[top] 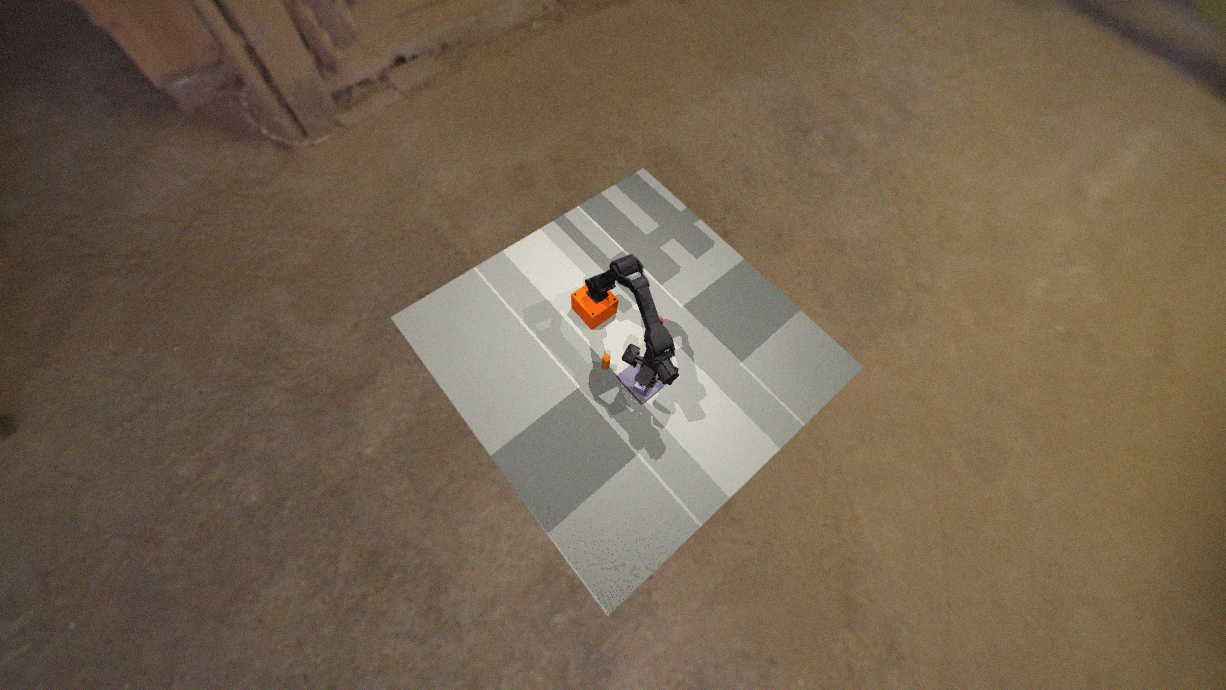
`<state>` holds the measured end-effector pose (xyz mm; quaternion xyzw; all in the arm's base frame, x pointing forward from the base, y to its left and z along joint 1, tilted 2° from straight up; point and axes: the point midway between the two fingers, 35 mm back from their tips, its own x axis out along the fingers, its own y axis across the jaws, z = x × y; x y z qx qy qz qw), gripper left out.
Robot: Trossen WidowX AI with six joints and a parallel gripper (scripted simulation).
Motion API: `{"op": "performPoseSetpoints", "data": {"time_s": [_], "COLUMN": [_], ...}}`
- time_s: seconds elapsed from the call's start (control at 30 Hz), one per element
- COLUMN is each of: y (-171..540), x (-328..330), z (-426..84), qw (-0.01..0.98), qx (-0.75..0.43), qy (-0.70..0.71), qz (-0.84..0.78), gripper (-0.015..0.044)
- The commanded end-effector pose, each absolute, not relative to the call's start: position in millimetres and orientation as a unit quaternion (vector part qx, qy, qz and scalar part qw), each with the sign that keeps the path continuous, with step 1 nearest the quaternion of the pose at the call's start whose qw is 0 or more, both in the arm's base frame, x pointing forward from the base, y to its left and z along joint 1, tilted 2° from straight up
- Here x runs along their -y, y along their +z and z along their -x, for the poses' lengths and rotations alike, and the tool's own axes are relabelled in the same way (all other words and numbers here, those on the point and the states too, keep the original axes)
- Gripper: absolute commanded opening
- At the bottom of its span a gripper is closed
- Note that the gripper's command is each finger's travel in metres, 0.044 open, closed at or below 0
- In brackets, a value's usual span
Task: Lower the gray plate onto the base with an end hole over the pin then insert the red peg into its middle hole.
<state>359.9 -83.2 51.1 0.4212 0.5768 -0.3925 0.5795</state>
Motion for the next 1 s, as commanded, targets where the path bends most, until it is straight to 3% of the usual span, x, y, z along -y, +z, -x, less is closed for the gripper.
{"op": "performPoseSetpoints", "data": {"time_s": [0.0, 0.27, 0.47, 0.7, 0.8, 0.97], "y": [93, 93, 99, 98, 96, 72], "x": [84, 82, -8, -99, -119, -121], "z": [-357, -359, -333, -265, -239, -237], "qw": [0.586, 0.587, 0.595, 0.604, 0.607, 0.607], "qx": [-0.567, -0.568, -0.580, -0.596, -0.601, -0.601], "qy": [-0.391, -0.390, -0.374, -0.353, -0.346, -0.346], "qz": [-0.426, -0.426, -0.413, -0.395, -0.389, -0.388], "gripper": [0.0440, 0.0440, 0.0440, 0.0440, 0.0440, 0.0440]}}
